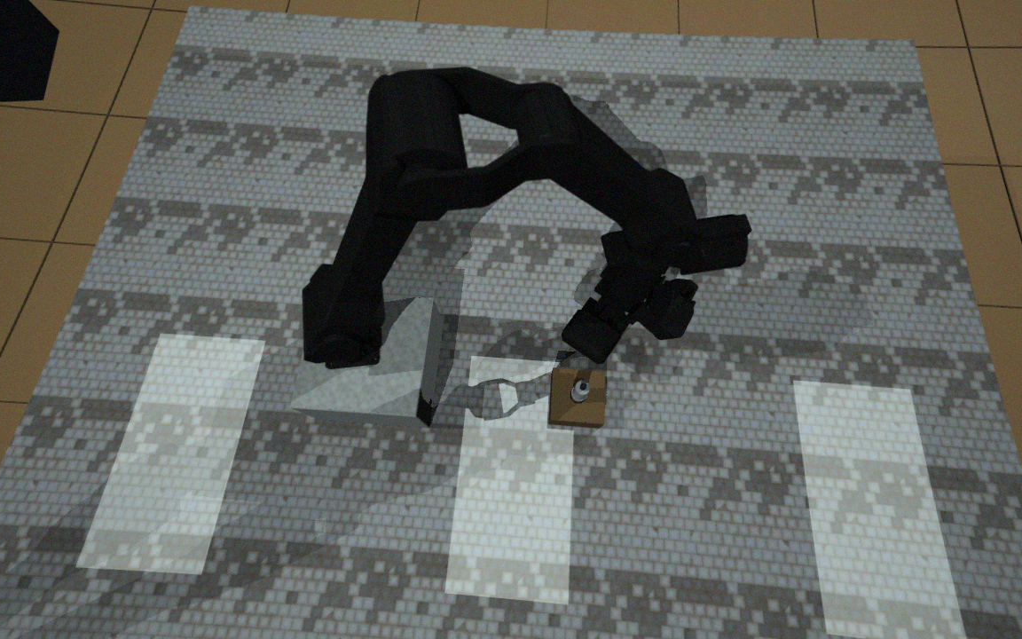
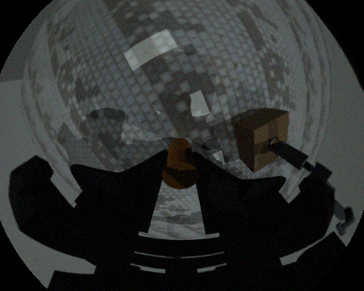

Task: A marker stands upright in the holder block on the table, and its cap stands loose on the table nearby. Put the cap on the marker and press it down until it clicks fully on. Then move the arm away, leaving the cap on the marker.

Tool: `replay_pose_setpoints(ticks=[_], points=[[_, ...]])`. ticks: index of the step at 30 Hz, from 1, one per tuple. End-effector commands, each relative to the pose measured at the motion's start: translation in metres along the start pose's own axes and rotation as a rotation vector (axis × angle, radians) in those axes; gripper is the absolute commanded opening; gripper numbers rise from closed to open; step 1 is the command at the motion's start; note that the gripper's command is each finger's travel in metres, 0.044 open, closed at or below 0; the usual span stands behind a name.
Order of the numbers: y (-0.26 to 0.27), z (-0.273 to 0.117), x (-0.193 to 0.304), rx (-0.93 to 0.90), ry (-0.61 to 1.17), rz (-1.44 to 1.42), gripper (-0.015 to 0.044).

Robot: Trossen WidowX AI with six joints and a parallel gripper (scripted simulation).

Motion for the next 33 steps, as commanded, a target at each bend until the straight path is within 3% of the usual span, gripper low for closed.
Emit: replay_pose_setpoints(ticks=[1,8,17,33], points=[[0.004,-0.024,-0.003,-0.026,-0.013,-0.003,0.0],[0.002,-0.047,-0.002,-0.026,-0.014,-0.003,0.0],[0.0,-0.049,-0.003,-0.026,-0.014,-0.003,0.0],[-0.055,-0.075,-0.033,-0.021,-0.017,-0.003,0.0]])
Point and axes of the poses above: the point midway between the two fingers, 35 mm back from their tips, its own z axis out along the fingers, its own y axis across the jaws, x = y × z, the point moved 5 cm from there along -z, back along the fingers, and after that the axes turned 11 degrees about z, right-handed, at the moved point
